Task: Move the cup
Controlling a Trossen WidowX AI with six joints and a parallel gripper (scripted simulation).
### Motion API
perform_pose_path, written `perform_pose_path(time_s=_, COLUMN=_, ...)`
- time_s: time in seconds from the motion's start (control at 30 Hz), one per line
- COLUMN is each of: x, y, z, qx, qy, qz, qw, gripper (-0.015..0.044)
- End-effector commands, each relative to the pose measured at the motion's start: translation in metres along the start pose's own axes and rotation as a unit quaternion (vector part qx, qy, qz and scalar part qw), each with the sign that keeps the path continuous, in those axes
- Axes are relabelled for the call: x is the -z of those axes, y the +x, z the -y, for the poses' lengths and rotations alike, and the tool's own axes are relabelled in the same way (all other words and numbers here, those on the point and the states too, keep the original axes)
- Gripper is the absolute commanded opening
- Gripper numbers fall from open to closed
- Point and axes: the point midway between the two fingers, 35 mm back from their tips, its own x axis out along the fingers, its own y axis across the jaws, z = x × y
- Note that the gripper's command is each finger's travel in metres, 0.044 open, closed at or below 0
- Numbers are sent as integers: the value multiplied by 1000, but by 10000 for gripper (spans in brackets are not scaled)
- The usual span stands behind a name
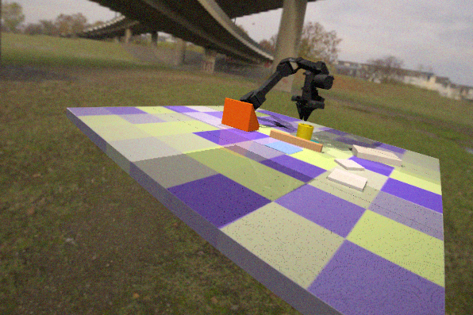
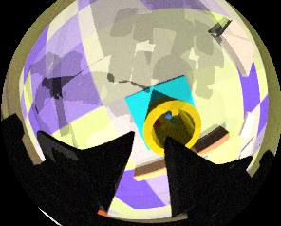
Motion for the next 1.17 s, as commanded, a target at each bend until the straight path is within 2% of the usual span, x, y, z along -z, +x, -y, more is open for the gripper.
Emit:
perform_pose_path(time_s=0.0, x=0, y=0, z=0, qx=0, qy=0, qz=0, qw=1000, gripper=173)
perform_pose_path(time_s=0.33, x=0, y=-4, z=0, qx=2, qy=0, qz=0, qw=1000, gripper=435)
perform_pose_path(time_s=0.83, x=0, y=-61, z=-1, qx=30, qy=6, qz=5, qw=1000, gripper=440)
perform_pose_path(time_s=1.13, x=1, y=-59, z=-1, qx=29, qy=9, qz=7, qw=1000, gripper=440)
